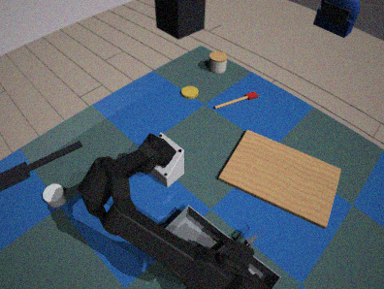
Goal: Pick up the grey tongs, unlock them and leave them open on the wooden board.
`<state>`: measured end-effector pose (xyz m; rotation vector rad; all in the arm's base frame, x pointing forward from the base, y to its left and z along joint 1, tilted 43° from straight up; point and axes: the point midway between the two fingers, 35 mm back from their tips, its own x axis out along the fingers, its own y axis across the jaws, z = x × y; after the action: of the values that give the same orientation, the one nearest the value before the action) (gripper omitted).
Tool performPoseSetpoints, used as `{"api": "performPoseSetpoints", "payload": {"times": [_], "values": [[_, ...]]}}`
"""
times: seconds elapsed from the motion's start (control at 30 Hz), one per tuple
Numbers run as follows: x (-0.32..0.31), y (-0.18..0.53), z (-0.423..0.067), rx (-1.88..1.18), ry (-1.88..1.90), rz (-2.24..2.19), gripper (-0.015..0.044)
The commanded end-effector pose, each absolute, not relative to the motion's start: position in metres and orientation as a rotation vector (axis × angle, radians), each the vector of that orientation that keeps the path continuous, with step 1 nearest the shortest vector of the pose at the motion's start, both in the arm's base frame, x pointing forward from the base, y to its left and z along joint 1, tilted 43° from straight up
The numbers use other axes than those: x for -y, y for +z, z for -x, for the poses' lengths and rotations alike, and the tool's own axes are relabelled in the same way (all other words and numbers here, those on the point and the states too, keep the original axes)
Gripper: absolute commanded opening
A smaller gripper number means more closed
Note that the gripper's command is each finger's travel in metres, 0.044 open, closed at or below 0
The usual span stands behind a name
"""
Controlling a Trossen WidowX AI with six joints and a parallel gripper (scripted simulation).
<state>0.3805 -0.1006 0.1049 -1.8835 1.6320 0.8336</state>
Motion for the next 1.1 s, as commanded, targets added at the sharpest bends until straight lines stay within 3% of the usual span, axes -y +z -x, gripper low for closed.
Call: {"api": "performPoseSetpoints", "payload": {"times": [0.0,0.03,0.4,1.0,1.07], "values": [[0.1040,0.0998,-0.3791,-1.634,0.843,1.881,0.0440],[0.1042,0.0996,-0.3791,-1.634,0.843,1.881,0.0440],[0.1026,0.1031,-0.3802,-1.634,0.834,1.883,0.0151],[0.1026,0.1031,-0.3802,-1.634,0.834,1.883,0.0031],[0.1026,0.1031,-0.3802,-1.634,0.834,1.883,-0.0021]]}}
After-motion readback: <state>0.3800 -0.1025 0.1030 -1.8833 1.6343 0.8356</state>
